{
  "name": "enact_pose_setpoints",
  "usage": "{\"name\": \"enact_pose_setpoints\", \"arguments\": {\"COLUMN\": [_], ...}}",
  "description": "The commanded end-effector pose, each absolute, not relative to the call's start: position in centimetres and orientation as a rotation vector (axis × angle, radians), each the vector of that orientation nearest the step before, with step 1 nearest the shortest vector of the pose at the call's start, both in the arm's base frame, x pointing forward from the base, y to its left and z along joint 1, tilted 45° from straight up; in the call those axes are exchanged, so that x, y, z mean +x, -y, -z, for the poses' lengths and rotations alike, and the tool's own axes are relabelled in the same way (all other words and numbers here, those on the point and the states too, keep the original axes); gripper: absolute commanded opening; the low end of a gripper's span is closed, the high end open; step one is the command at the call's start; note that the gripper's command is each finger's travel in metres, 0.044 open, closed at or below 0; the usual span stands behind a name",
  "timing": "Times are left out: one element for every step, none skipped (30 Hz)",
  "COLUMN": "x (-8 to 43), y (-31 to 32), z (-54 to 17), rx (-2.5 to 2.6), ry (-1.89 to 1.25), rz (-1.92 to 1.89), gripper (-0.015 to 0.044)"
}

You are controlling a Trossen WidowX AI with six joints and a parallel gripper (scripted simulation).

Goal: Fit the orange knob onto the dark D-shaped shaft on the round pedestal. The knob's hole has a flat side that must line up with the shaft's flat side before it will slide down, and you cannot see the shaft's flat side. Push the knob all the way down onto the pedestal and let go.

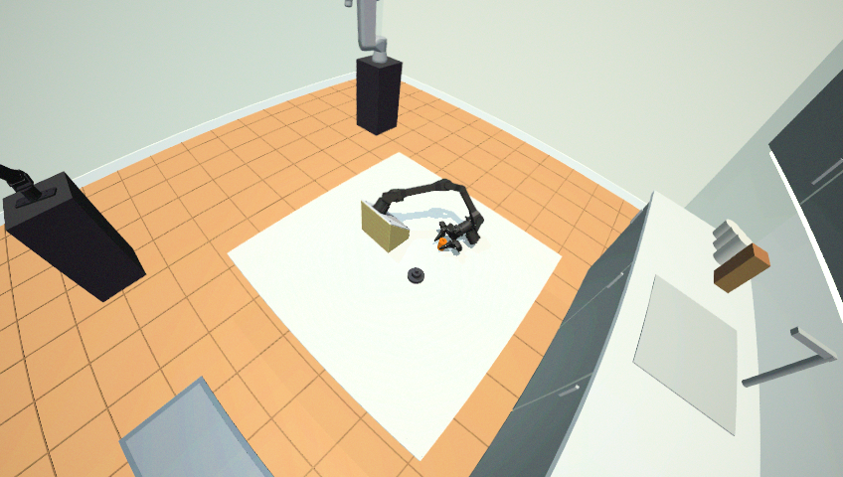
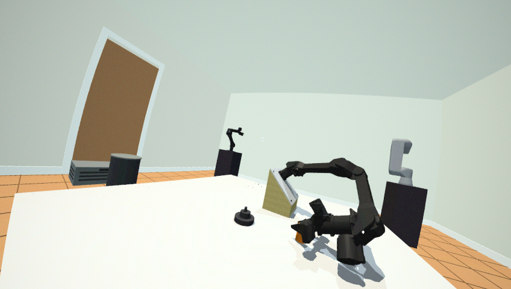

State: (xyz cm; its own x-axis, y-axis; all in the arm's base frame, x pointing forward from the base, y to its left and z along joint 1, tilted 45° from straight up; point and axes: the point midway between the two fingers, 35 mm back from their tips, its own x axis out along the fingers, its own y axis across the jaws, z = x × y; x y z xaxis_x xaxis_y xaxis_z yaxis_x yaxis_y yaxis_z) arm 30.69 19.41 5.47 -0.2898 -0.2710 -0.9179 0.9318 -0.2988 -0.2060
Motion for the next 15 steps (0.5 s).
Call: {"name": "enact_pose_setpoints", "arguments": {"x": [30.67, 30.67, 30.67, 30.67, 30.67, 30.67, 30.67, 30.67, 30.67, 30.67, 30.67, 30.67, 30.67, 30.67, 30.67], "y": [-19.40, -19.40, -19.40, -19.40, -19.40, -19.40, -19.40, -19.40, -19.40, -19.40, -19.40, -19.40, -19.40, -19.40, -19.40], "z": [-5.45, -5.45, -5.45, -5.45, -5.45, -5.45, -5.45, -5.45, -5.45, -5.45, -5.45, -5.45, -5.45, -5.45, -5.45], "rx": [1.019, 1.019, 1.019, 1.019, 1.019, 1.019, 1.019, 1.019, 1.019, 1.019, 1.019, 1.019, 1.019, 1.019, 1.019], "ry": [-1.006, -1.006, -1.006, -1.006, -1.006, -1.006, -1.006, -1.006, -1.006, -1.006, -1.006, -1.006, -1.006, -1.006, -1.006], "rz": [1.730, 1.730, 1.730, 1.730, 1.730, 1.730, 1.730, 1.730, 1.730, 1.730, 1.730, 1.730, 1.730, 1.730, 1.730], "gripper": [0.0260, 0.0260, 0.0260, 0.0260, 0.0260, 0.0260, 0.0260, 0.0286, 0.0312, 0.0339, 0.0365, 0.0391, 0.0418, 0.0440, 0.0440]}}
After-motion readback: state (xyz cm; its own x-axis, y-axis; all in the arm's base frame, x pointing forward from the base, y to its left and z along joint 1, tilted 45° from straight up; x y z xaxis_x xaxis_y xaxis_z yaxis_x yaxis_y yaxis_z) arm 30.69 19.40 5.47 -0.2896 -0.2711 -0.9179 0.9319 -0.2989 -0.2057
